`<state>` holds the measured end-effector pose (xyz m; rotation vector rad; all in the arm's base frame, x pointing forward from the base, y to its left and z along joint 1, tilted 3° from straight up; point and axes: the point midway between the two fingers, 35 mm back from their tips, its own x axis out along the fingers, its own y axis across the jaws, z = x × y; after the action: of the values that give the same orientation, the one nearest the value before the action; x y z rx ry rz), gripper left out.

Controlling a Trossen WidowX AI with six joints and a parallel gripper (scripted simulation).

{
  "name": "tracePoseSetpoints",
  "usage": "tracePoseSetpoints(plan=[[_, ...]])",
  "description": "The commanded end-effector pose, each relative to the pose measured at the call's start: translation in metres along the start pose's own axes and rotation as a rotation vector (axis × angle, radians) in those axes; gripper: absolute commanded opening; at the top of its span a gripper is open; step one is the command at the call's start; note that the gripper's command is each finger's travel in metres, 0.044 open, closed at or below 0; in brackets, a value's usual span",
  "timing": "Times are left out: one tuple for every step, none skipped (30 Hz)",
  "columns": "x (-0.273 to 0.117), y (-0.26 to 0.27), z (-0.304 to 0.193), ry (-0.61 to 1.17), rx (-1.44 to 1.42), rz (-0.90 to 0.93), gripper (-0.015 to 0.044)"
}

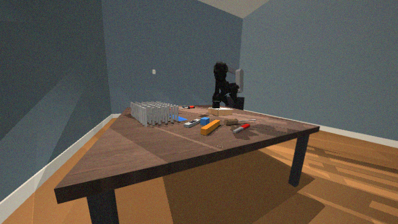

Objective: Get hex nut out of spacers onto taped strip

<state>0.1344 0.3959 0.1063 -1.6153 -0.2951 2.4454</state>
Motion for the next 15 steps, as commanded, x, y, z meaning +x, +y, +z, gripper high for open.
tracePoseSetpoints(plan=[[0.03, 0.015, -0.009, -0.011, -0.003, 0.013, 0.044], [0.038, 0.02, -0.012, -0.011, -0.003, 0.013, 0.044], [0.043, 0.023, -0.013, -0.011, -0.003, 0.013, 0.044], [0.045, 0.024, -0.014, -0.011, -0.003, 0.014, 0.044], [0.045, 0.024, -0.014, -0.011, -0.003, 0.014, 0.044], [0.045, 0.024, -0.014, -0.011, -0.003, 0.014, 0.044], [0.045, 0.024, -0.014, -0.011, -0.003, 0.014, 0.044], [0.045, 0.024, -0.014, -0.011, -0.003, 0.014, 0.044], [0.045, 0.024, -0.014, -0.011, -0.003, 0.014, 0.044], [0.045, 0.024, -0.014, -0.011, -0.003, 0.014, 0.044], [0.045, 0.024, -0.014, -0.011, -0.003, 0.014, 0.044], [0.045, 0.024, -0.014, -0.011, -0.003, 0.014, 0.044], [0.045, 0.024, -0.014, -0.011, -0.003, 0.014, 0.044], [0.045, 0.024, -0.014, -0.011, -0.003, 0.014, 0.044], [0.045, 0.023, -0.013, -0.011, 0.0, 0.015, 0.044]])
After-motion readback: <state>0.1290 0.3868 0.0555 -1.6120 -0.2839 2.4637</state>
